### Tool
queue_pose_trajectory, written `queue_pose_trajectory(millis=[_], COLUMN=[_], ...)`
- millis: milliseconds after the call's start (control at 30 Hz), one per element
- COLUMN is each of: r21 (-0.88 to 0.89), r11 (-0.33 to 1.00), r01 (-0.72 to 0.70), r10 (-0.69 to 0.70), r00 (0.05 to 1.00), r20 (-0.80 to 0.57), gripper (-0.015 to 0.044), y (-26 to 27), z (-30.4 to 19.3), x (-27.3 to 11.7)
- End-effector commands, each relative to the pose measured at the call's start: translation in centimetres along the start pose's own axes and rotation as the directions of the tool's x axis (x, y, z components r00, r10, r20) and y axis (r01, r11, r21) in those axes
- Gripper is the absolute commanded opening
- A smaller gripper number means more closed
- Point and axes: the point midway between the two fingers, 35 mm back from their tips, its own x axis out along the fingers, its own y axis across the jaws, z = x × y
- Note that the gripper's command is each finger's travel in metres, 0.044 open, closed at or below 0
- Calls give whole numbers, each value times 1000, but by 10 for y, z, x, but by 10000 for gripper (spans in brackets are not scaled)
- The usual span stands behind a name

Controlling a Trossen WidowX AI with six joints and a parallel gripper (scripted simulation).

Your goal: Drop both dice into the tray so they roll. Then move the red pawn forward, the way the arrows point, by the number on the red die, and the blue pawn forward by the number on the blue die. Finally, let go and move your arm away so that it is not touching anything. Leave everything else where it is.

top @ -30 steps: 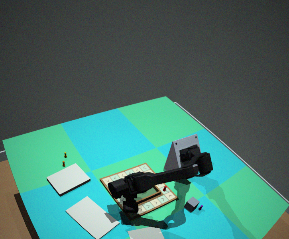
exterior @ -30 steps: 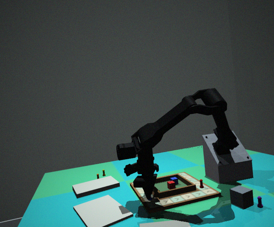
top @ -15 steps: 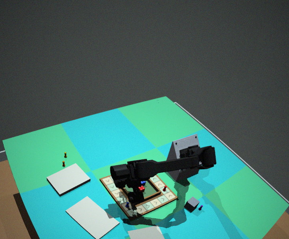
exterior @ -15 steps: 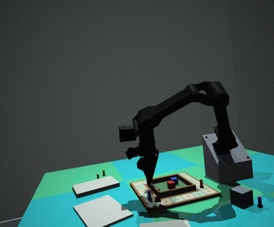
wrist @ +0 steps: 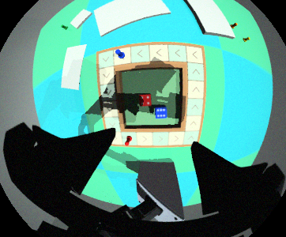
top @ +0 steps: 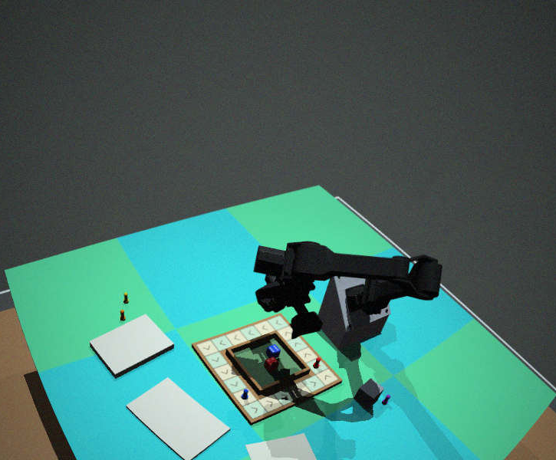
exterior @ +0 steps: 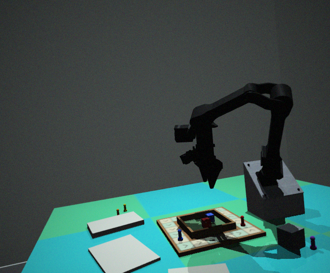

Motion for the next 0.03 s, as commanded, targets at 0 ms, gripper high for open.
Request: queue_pose_trajectory(millis=[0], r21=[-6], r11=[1000], r01=[-3], r10=[3], r00=[1000], r20=[-1], gripper=[440], y=[3], z=[4], x=[2])
